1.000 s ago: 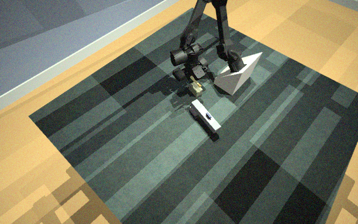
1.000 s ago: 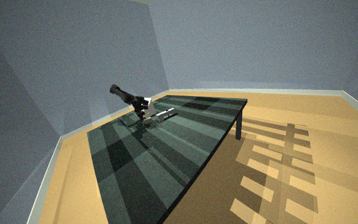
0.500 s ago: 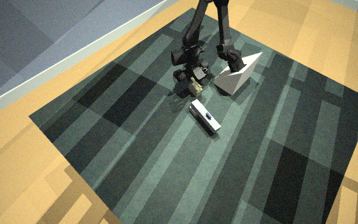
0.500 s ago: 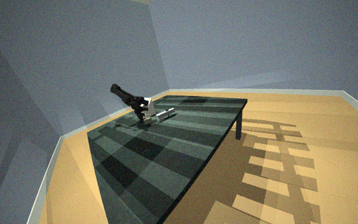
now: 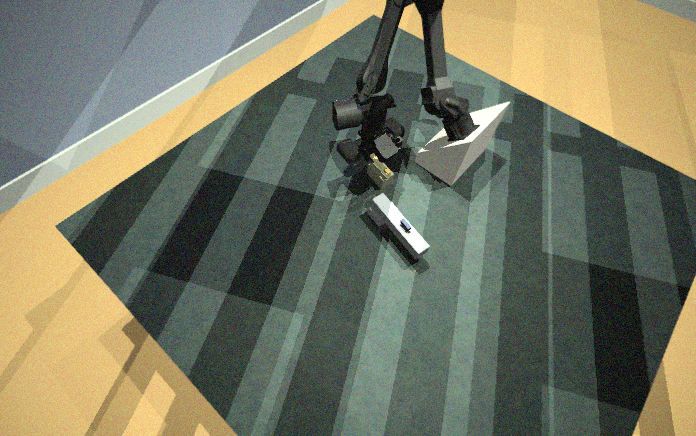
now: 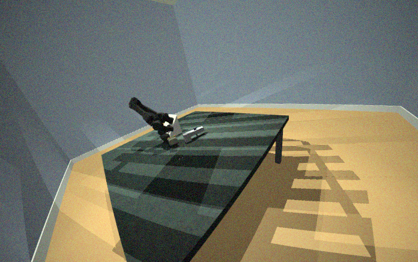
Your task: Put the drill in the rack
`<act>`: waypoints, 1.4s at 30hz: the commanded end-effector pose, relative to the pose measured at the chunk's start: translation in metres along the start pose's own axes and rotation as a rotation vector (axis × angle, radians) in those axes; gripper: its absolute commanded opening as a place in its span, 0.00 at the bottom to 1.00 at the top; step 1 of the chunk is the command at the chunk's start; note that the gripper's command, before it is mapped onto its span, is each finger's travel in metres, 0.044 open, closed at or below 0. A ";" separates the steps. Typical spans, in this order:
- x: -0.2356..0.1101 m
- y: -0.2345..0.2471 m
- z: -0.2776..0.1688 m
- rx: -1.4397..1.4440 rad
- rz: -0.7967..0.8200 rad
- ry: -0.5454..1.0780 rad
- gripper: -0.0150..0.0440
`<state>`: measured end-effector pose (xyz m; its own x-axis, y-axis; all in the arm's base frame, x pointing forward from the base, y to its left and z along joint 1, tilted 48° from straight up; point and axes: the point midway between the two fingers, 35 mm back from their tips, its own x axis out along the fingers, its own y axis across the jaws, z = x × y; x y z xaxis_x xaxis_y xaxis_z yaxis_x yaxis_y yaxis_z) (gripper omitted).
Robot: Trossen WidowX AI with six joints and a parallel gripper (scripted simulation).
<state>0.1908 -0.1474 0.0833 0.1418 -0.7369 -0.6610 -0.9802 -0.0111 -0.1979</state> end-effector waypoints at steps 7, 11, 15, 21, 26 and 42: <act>0.013 0.000 0.001 -0.010 0.005 -0.005 0.25; 0.017 0.001 0.001 -0.011 0.005 -0.004 0.25; 0.021 0.001 0.002 -0.011 0.005 -0.004 0.25; 0.024 0.002 0.003 -0.011 0.005 -0.004 0.25; 0.026 0.003 0.005 -0.011 0.005 -0.004 0.25; 0.025 0.004 0.007 -0.011 0.005 -0.004 0.25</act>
<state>0.1925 -0.1640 0.0682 0.1409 -0.7499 -0.6464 -0.9801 -0.0133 -0.1982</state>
